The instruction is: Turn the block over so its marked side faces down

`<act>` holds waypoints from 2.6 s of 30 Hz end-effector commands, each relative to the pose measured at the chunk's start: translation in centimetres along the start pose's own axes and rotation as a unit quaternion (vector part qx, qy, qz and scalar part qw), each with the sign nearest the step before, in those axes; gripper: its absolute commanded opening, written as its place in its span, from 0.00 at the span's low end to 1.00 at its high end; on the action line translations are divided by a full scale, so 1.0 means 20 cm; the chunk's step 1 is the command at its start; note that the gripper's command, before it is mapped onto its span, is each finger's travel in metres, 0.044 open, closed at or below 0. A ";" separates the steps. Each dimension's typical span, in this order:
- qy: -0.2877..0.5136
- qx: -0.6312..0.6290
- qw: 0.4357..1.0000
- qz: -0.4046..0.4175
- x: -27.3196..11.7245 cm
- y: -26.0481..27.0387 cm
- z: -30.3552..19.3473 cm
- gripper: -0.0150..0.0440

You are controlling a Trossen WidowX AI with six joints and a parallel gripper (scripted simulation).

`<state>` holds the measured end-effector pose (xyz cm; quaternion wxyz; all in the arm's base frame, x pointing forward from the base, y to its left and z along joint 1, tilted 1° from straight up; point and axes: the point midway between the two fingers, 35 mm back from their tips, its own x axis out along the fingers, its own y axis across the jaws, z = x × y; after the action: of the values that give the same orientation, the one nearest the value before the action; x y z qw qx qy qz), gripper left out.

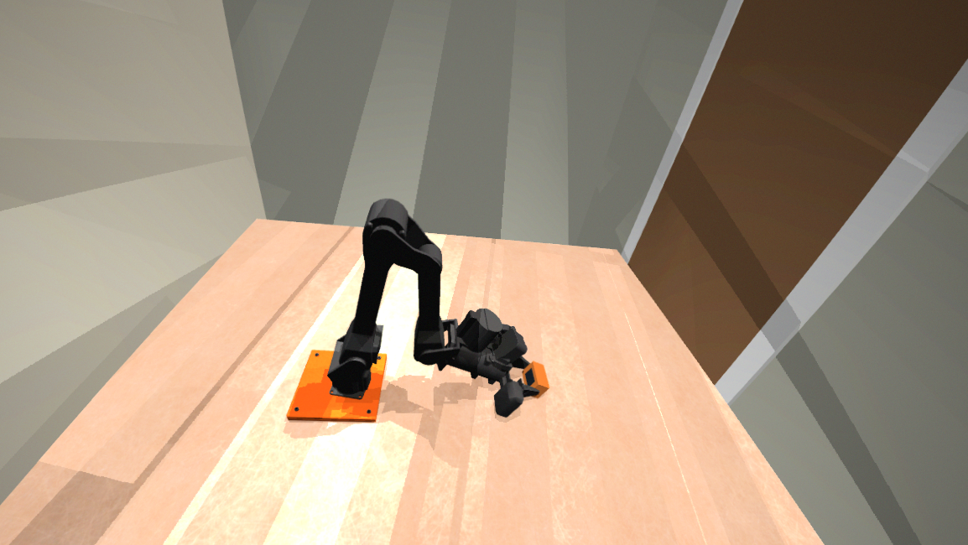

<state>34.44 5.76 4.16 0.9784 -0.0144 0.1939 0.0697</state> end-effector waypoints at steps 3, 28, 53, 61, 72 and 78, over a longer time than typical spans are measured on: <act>-0.009 -0.002 1.000 -0.001 -0.01 0.00 0.01 0.25; -0.009 -0.002 1.000 -0.001 -0.01 0.00 0.01 0.97; -0.009 -0.002 1.000 -0.001 -0.01 0.00 0.01 1.00; -0.009 -0.002 1.000 -0.001 -0.01 0.00 0.01 1.00; 0.149 -0.002 0.989 -0.001 0.04 0.00 0.12 1.00; 0.259 -0.002 0.966 -0.002 -0.16 0.00 0.26 1.00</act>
<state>35.79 5.97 5.26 0.9366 -0.0314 0.3430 0.0652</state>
